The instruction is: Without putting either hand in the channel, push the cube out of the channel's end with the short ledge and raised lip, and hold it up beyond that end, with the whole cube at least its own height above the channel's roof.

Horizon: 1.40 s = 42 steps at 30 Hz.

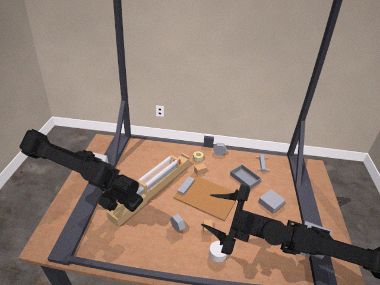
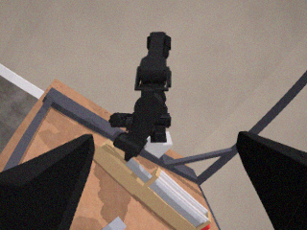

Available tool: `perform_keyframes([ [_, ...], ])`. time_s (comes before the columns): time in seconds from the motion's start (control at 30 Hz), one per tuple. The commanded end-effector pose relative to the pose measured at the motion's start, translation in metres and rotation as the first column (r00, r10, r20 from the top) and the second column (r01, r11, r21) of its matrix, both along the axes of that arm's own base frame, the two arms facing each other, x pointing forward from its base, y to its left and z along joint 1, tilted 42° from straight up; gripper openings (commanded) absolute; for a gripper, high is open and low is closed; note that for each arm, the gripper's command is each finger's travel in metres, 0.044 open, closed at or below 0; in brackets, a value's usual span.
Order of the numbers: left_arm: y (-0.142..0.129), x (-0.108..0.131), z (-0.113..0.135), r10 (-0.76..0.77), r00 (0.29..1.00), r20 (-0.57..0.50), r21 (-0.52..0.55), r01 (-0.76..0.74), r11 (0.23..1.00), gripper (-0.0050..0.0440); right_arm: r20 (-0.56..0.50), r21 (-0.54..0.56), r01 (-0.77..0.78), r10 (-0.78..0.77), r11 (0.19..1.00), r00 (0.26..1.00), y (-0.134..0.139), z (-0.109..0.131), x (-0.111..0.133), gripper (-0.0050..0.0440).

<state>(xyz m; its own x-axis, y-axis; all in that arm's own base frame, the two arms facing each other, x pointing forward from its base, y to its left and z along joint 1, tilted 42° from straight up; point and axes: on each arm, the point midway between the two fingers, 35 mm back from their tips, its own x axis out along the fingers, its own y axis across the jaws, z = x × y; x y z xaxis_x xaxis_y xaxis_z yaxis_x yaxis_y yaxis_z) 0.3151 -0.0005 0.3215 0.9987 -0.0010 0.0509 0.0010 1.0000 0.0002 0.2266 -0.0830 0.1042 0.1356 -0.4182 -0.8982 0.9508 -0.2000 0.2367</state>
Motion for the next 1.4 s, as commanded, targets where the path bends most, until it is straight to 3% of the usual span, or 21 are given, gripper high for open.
perform_keyframes([
  [0.0, -0.001, -0.001, 0.005, -0.003, 1.000, 0.011, -0.004, 0.003, 1.000, 0.0400, 0.012, 0.000, -0.002, 0.002, 1.000, 1.000, 0.001, 0.002, 0.002, 0.0000],
  [0.97, -0.001, -0.001, 0.005, -0.003, 1.000, 0.011, -0.004, 0.003, 1.000, 0.0400, 0.014, 0.001, -0.002, 0.002, 1.000, 1.000, 0.023, -0.016, 0.012, 0.0000],
  [1.37, -0.001, -0.001, 0.005, -0.003, 1.000, 0.011, -0.004, 0.003, 1.000, 0.0400, 0.022, 0.001, 0.001, -0.001, 1.000, 1.000, 0.023, -0.004, 0.011, 0.0000],
])
